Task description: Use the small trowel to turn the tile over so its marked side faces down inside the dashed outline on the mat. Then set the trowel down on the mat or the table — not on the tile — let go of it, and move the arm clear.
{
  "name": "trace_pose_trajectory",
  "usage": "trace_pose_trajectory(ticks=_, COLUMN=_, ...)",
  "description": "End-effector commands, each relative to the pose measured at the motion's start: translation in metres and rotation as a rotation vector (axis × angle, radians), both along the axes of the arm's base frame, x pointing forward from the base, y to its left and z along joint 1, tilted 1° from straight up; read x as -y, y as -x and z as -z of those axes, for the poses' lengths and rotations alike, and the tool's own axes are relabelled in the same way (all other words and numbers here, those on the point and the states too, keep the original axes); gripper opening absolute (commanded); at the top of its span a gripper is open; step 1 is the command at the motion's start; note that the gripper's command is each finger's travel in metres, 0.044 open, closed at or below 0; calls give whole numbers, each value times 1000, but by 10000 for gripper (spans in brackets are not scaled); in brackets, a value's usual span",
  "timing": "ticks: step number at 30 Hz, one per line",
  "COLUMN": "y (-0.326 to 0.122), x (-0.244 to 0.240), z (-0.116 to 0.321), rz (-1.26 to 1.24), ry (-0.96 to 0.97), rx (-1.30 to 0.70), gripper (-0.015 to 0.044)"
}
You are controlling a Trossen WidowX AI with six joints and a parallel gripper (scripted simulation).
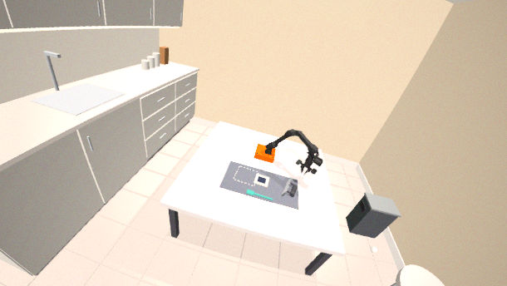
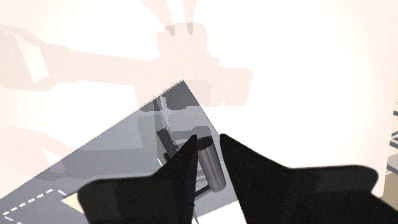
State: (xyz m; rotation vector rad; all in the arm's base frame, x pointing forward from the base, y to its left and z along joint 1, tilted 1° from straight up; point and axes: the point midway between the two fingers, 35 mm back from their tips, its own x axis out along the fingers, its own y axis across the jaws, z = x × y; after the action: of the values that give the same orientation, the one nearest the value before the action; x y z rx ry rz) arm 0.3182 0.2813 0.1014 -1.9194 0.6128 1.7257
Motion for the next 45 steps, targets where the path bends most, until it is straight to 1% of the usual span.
trace_pose_trajectory(ticks=1, y=-21, x=8, z=12, rz=-127, ry=-2, rx=-41, gripper=100)
trace_pose_trajectory(ticks=5, y=-40, x=18, z=24, rz=-245, ry=-10, rx=-73, gripper=100)
trace_pose_trajectory(ticks=7, y=-43, x=20, z=26, rz=-265, ry=-12, rx=-79, gripper=100)
trace_pose_trajectory(ticks=14, y=-43, x=21, z=26, rz=-265, ry=-12, rx=-79, gripper=100)
trace_pose_trajectory(ticks=45, y=-28, x=57, z=48, rz=-264, ry=-9, rx=-80, gripper=100)
